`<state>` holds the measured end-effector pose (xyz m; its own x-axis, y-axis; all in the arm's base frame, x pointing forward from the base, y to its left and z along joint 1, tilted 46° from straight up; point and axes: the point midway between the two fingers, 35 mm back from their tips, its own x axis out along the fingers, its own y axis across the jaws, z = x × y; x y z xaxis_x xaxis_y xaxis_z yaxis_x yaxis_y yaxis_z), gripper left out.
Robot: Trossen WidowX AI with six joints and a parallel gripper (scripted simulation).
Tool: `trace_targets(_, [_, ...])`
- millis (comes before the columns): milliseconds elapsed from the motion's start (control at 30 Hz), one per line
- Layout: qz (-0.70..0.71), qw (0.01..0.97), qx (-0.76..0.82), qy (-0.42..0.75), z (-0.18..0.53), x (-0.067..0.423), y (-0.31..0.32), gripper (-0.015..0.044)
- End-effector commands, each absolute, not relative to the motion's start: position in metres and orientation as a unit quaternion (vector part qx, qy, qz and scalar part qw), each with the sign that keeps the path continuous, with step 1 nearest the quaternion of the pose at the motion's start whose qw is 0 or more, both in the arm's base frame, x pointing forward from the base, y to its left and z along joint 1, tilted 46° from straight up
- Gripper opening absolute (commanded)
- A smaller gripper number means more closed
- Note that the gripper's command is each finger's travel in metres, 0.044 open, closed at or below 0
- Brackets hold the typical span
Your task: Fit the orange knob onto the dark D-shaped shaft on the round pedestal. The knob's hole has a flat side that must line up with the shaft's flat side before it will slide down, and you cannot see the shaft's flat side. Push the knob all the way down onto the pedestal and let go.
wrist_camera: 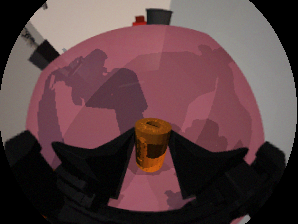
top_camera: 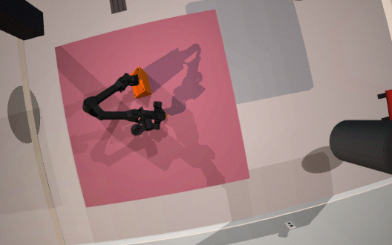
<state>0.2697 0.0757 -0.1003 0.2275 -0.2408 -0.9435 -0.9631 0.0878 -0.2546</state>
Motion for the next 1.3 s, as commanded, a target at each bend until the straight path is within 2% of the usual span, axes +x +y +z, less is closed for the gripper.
trace_targets(0, [0.361, 0.540, -0.572, 0.501, -0.096, 0.268, 0.073, 0.0179])
trace_targets(1267, [0.493, 0.646, -0.464, 0.353, -0.077, 0.260, 0.048, 0.0179])
